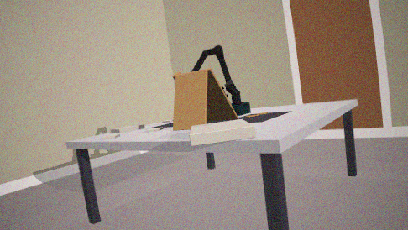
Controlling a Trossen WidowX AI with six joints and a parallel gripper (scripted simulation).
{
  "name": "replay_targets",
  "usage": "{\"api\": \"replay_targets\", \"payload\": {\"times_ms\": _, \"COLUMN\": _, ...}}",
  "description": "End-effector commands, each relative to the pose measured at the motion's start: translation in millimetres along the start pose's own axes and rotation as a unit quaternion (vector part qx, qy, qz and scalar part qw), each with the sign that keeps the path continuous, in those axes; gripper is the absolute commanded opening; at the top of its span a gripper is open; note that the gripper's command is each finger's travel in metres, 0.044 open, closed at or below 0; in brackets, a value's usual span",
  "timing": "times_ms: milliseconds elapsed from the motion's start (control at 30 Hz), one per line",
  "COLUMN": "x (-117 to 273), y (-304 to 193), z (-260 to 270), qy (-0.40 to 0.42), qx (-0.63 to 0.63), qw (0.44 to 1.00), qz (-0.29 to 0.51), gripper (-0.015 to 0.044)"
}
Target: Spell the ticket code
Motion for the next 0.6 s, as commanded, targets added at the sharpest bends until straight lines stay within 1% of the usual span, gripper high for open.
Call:
{"api": "replay_targets", "payload": {"times_ms": 0, "x": -1, "y": 0, "z": 0, "qy": 0.002, "qx": -0.002, "qw": 1.0, "qz": 0.001, "gripper": 0.034}}
{"api": "replay_targets", "payload": {"times_ms": 567, "x": -20, "y": 0, "z": 1, "qy": 0.002, "qx": -0.002, "qw": 1.0, "qz": 0.001, "gripper": 0.034}}
Point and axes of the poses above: the point midway between the two fingers, 35 mm back from their tips, its own x axis back along the fingers, its own z axis across the jaws, y = z × x, the point moved 5 cm from there along x, back along the fingers, and after that the axes turned 14 degrees about x, right-handed, at the moved point
